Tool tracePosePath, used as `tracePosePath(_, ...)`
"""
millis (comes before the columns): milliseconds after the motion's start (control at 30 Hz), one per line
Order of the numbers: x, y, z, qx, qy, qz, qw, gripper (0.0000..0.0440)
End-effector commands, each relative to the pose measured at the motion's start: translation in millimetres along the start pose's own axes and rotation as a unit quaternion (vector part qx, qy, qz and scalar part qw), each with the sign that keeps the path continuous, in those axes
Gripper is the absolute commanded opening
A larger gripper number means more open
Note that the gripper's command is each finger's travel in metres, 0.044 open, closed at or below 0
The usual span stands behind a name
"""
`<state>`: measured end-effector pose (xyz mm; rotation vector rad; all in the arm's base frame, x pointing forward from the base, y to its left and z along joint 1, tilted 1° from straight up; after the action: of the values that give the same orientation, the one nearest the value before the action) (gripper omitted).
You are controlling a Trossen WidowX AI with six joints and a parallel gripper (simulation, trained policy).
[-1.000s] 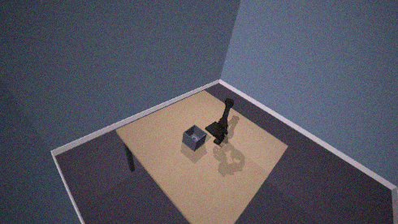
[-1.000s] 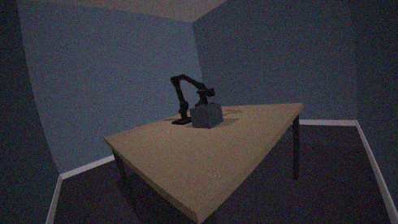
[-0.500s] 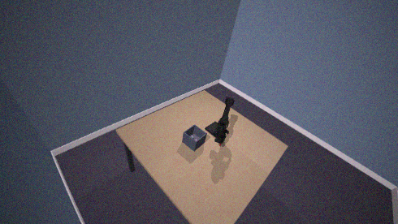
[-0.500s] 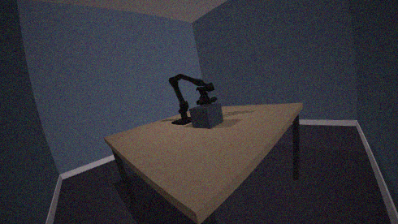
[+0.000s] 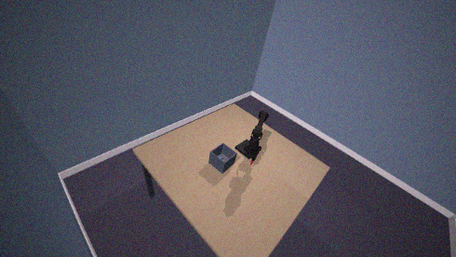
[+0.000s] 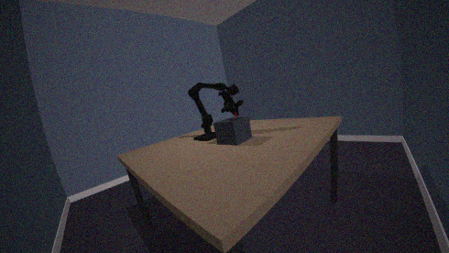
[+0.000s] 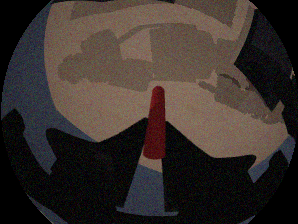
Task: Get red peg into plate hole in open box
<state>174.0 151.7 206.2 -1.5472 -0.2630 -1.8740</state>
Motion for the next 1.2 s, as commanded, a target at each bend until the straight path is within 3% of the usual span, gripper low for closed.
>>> tracePosePath(0, 14.5, 2.7, 3.2, 0.009, 0.016, -0.012, 1.0, 0.0)
tracePosePath(600, 84.2, 45.0, 17.4, 0.001, 0.067, -0.111, 0.992, 0.0)
tracePosePath(1167, 103.5, 102.3, 19.9, -0.048, 0.034, -0.154, 0.986, 0.0)
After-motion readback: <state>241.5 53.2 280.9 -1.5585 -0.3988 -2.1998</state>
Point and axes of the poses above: the point midway between the two fingers, 35 mm back from their tips, its own x axis back along the fingers, its own z axis across the jaws, y = z × x, the point moved 7 cm from there along x, back along the fingers, and after that the axes turned 13 degrees about x, right-handed, at the moved point
